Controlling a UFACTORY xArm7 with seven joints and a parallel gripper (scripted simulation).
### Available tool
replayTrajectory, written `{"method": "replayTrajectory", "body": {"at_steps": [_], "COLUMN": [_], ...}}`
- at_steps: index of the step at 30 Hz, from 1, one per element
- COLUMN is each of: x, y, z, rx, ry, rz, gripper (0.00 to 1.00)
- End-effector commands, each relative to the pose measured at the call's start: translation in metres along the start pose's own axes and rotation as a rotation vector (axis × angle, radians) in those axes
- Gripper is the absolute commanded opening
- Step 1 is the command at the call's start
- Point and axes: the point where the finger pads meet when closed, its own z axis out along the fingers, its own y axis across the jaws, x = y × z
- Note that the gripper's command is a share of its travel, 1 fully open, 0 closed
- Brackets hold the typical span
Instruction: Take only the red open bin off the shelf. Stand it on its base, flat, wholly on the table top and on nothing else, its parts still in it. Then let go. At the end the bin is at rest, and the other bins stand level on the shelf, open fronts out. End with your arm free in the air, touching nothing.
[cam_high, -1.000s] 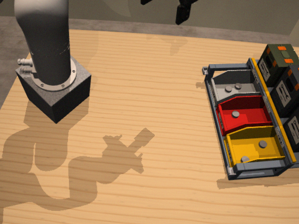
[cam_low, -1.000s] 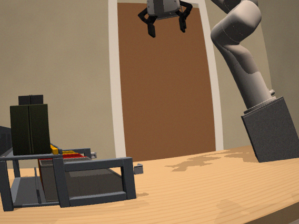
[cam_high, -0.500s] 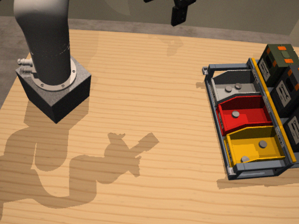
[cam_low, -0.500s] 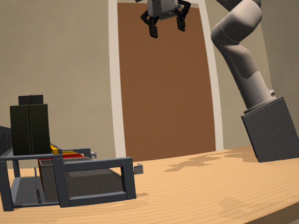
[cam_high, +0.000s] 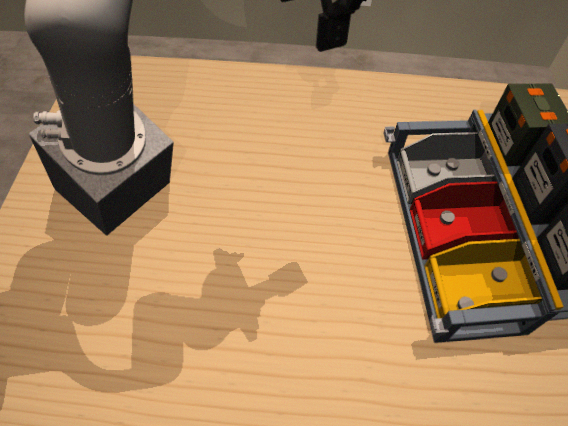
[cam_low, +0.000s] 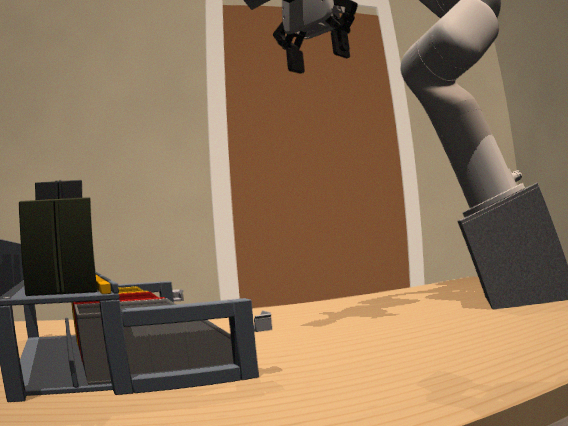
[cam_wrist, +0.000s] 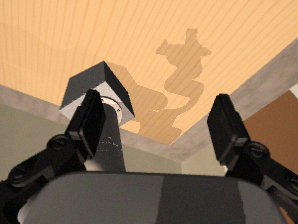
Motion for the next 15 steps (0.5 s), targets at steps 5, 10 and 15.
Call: {"method": "replayTrajectory", "body": {"at_steps": [5,10,15], "x": [0.0007,0.0007,0.0007], "y": [0.0003,0.0003,0.0003], "z": [-0.0013,-0.0013,-0.0013], "rx": [-0.004,-0.004,-0.004], "ry": [0.002,0.002,0.003], "rz": [0.150,0.150,0.356], "gripper": [1.00,1.00,1.00]}}
